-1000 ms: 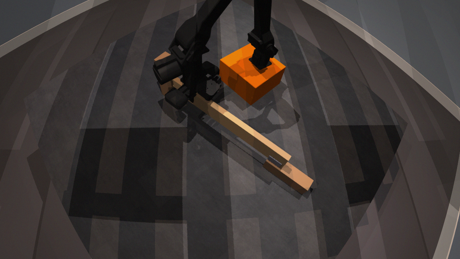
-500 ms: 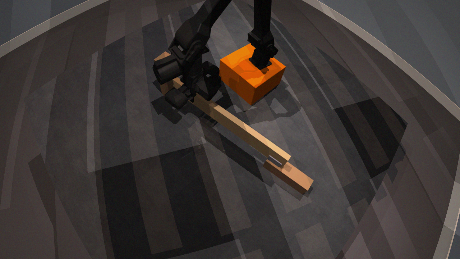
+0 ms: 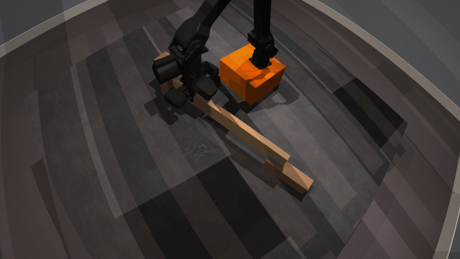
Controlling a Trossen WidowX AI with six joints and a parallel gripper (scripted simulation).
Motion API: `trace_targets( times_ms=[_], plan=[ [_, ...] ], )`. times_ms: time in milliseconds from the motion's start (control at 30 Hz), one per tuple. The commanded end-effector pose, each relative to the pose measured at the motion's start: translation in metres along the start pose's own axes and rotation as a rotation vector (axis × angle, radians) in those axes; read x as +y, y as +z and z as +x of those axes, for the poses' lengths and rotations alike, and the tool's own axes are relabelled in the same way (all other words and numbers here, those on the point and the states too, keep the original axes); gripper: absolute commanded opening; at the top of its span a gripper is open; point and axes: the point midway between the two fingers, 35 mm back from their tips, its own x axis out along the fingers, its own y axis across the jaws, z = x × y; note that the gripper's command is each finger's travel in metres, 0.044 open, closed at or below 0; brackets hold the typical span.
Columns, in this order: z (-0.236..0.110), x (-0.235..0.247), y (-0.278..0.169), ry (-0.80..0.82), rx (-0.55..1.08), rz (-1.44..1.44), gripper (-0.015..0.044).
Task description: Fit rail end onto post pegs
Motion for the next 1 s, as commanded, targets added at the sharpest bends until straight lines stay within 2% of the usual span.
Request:
trace_targets(
  times_ms=[0, 967],
  plan=[
    [-0.0014, -0.001, -0.0044, -0.003, 0.006, -0.001, 0.0],
    [-0.0057, -0.0011, -0.0046, -0.003, 0.006, -0.001, 0.0]
  ],
)
